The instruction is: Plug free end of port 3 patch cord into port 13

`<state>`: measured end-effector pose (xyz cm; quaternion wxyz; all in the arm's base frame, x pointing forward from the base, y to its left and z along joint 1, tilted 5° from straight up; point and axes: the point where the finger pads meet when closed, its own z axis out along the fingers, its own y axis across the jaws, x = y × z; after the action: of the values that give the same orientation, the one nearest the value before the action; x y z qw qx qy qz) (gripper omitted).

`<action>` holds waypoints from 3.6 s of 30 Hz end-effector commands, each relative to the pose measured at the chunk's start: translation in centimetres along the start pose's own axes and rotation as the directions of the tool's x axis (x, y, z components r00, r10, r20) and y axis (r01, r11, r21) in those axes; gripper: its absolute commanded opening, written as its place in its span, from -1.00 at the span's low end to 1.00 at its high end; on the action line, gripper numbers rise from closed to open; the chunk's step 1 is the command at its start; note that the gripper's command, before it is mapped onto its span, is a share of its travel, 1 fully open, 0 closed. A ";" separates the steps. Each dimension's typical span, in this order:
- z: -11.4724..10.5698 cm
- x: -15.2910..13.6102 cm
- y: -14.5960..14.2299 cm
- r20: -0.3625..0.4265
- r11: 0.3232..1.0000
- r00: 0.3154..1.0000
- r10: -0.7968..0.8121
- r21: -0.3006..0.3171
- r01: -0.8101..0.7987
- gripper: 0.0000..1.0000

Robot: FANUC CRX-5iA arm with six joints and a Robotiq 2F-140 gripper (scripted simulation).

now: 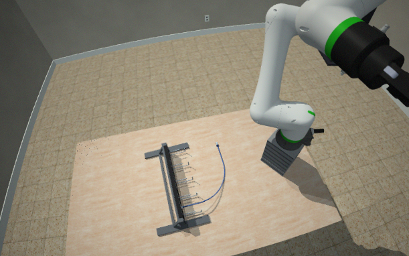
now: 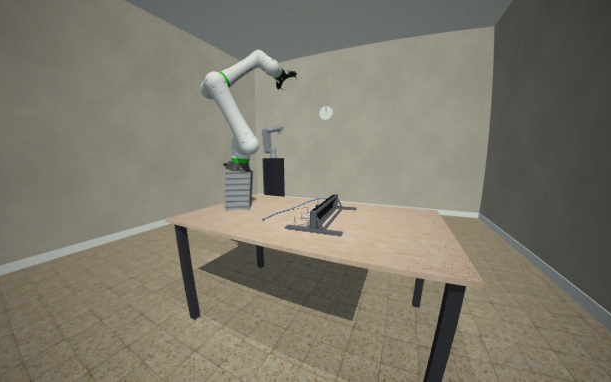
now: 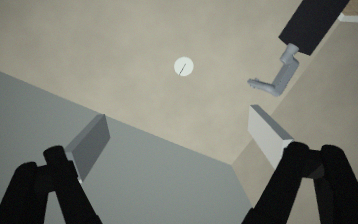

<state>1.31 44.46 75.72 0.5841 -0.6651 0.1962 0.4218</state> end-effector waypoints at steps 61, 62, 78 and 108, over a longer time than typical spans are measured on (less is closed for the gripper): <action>-5.8 37.5 -7.4 -0.552 0.993 0.833 0.036 0.115 0.033 1.00; -6.3 38.3 -7.5 -0.563 0.993 0.825 0.038 0.116 0.034 1.00; -13.7 50.5 -7.1 -0.718 0.992 0.693 0.069 0.120 0.026 1.00; -32.0 68.5 -0.6 -0.910 0.993 0.398 0.117 0.104 -0.053 1.00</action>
<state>50.07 32.49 23.07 0.3950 -0.7571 0.5198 0.0249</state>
